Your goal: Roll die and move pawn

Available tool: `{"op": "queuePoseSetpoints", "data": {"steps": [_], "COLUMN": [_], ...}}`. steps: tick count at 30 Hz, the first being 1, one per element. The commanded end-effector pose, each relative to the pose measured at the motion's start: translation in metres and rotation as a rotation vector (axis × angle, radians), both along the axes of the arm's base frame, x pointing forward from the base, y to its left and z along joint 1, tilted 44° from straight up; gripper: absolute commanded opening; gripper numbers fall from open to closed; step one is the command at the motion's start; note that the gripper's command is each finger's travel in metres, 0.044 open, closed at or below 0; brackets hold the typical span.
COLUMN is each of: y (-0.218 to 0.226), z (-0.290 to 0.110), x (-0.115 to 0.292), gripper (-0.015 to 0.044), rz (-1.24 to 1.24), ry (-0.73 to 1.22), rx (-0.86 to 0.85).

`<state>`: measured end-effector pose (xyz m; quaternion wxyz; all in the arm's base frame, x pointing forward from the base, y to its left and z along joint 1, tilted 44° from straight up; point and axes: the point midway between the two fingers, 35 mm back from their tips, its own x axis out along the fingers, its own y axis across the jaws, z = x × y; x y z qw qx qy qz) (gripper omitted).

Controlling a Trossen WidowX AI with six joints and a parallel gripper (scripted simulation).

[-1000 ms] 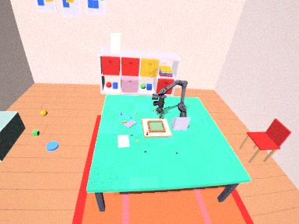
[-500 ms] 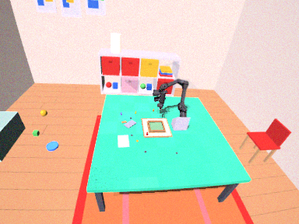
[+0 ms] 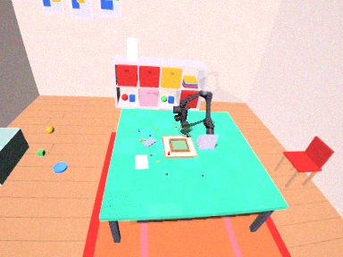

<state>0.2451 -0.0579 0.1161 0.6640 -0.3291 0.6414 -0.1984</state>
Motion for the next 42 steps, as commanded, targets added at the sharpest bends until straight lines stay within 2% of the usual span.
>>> {"op": "queuePoseSetpoints", "data": {"steps": [1, 38, 42], "y": [0.009, 0.077, 0.079], "z": [-0.010, -0.111, -0.116], "x": [0.007, 0.028, 0.028], "gripper": [0.0000, 0.0000, 0.0000], "rz": [0.104, 1.019, 1.055], "ry": [0.093, 0.963, 0.998], "rx": [-0.006, -0.140, -0.146]}}
